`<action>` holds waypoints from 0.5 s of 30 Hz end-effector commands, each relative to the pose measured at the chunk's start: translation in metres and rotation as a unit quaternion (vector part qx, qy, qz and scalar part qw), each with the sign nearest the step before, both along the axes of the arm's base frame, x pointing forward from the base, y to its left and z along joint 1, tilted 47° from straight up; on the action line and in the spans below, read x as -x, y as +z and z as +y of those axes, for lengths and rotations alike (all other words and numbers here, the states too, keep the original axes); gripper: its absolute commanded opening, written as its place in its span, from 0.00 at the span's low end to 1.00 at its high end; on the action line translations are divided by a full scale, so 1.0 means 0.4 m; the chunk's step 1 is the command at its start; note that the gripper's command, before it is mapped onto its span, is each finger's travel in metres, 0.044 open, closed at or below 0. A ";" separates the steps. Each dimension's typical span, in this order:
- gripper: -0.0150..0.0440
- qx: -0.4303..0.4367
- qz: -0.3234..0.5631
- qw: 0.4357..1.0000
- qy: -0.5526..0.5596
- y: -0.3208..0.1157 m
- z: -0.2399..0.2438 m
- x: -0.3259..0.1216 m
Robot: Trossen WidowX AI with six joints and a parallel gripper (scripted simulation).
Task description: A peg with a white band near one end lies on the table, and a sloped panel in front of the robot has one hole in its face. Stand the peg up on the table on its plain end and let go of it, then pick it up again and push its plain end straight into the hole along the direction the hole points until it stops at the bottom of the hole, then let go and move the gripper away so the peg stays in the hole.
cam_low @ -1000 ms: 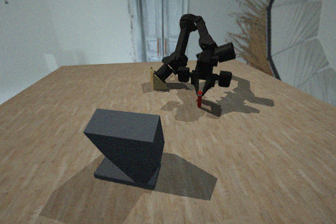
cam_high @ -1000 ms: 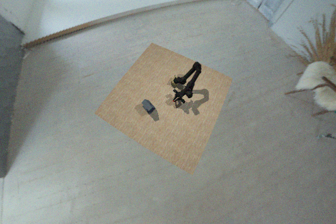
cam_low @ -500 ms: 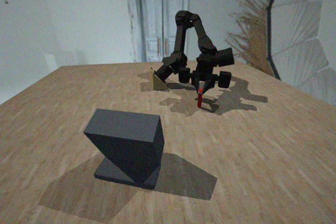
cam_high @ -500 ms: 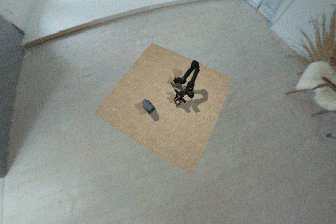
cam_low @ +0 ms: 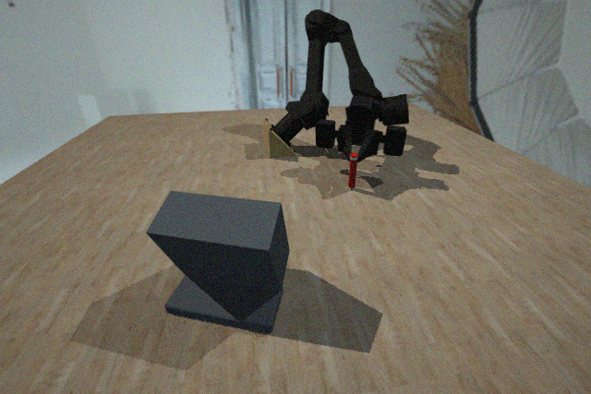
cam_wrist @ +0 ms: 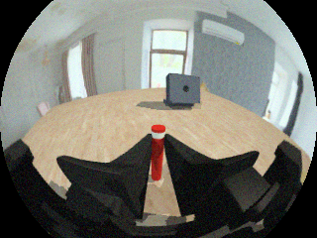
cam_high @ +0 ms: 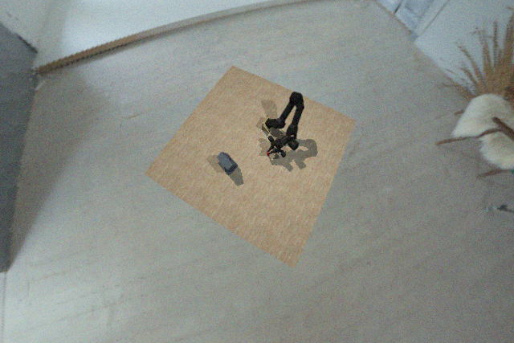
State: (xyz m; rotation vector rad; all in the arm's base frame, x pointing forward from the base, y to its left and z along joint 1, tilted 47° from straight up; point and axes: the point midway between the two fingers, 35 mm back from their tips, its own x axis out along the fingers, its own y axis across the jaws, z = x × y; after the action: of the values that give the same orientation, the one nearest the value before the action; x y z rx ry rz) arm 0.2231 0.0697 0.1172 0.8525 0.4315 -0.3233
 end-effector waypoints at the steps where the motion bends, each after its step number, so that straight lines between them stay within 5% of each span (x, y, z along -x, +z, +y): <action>1: 0.34 0.008 -0.006 1.000 -0.011 -0.006 0.001 0.006; 15: 0.34 0.011 -0.011 1.000 -0.012 -0.008 0.012 0.011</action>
State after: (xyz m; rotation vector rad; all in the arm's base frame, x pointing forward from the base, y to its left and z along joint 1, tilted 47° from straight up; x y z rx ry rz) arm 0.2187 0.0735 0.1153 0.8404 0.3969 -0.3388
